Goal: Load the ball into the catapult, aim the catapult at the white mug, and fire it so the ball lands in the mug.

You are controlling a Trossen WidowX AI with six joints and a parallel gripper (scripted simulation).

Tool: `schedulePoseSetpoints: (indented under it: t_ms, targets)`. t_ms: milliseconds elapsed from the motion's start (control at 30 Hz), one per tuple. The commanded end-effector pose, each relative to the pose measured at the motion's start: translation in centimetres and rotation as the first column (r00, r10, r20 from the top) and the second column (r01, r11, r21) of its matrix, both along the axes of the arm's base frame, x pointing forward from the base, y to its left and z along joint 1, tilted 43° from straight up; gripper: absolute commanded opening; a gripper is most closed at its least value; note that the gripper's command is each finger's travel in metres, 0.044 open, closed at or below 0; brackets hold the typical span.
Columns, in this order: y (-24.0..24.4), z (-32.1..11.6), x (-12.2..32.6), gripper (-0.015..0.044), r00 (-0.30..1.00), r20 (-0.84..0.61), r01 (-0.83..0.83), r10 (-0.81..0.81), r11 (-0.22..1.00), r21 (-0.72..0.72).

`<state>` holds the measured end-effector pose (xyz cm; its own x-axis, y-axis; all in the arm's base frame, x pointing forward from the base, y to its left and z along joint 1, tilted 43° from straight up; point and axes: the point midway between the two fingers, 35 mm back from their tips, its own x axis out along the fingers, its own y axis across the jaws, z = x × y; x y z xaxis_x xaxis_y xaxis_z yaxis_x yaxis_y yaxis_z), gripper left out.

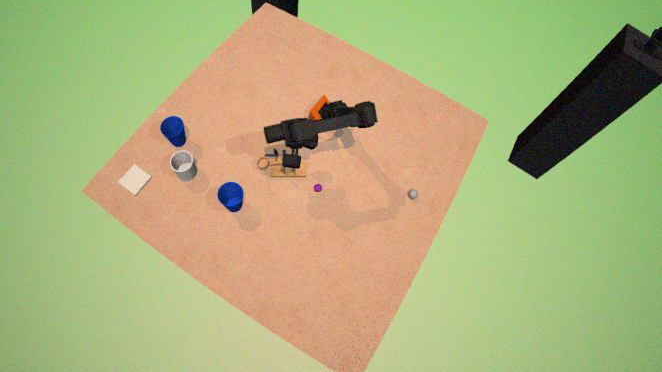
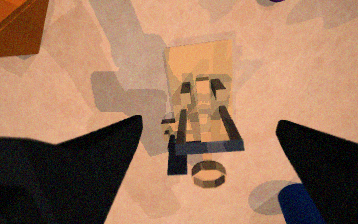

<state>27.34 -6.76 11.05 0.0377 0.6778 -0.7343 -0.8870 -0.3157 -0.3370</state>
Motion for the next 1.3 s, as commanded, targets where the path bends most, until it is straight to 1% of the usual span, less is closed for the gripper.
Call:
schedulePoseSetpoints:
  t_ms: [0, 267, 433, 1267]
  targets:
    - [0.4, 0.3, -0.3, 0.0440, 0.992, 0.092, -0.091, 0.092, 0.996, -0.010]
    - [0.6, 0.1, -0.3, 0.0440, 0.991, 0.096, -0.096, 0.096, 0.995, -0.010]
    - [3.5, -3.0, 0.0, 0.0440, 0.991, 0.097, -0.096, 0.096, 0.995, -0.009]
    - [5.9, -5.6, 0.2, 0.0440, 0.991, 0.098, -0.095, 0.096, 0.995, -0.009]
